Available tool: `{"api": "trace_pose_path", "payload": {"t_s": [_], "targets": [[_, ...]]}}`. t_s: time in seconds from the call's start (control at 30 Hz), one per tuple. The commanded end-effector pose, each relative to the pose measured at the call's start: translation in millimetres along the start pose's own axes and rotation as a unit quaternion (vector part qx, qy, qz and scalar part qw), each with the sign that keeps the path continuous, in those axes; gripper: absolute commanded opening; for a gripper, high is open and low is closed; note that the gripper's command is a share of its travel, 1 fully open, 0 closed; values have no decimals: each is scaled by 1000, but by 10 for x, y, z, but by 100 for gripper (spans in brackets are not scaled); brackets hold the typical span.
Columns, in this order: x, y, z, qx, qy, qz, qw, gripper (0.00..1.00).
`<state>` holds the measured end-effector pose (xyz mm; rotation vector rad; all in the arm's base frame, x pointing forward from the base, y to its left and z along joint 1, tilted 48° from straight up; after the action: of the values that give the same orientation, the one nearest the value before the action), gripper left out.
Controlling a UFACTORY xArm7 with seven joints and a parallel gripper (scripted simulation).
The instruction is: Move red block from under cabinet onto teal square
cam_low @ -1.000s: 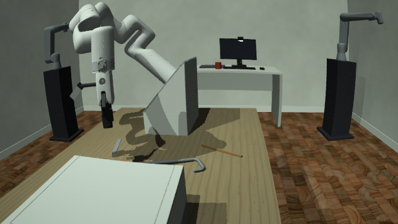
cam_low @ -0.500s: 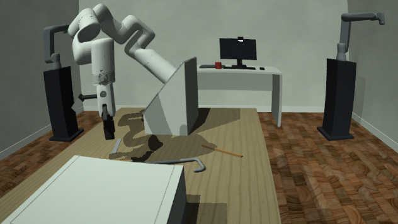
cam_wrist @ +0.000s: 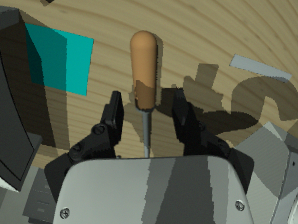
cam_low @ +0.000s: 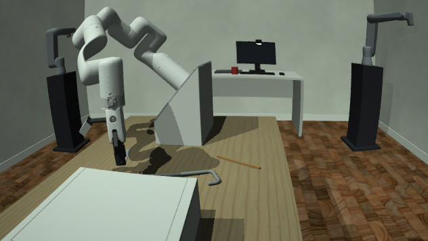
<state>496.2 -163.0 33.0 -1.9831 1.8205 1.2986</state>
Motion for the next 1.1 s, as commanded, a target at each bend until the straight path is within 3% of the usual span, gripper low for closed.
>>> {"api": "trace_pose_path", "payload": {"t_s": [0.0, 0.43, 1.07], "targets": [[82, -22, -3, 0, 1, -3, 1000, 58], [254, -24, -4, 0, 1, -3, 1000, 58], [265, -24, -4, 0, 1, -3, 1000, 58]]}}
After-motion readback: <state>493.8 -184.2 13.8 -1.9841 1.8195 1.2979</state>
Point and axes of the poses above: the point where the finger pads meet when closed, its own x axis out along the fingers, its own y axis across the jaws, z = x × y, the point moved 7 cm from there along -x, back along the fingers, and after that the axes turned 9 degrees about -x, right-handed, at the moved point
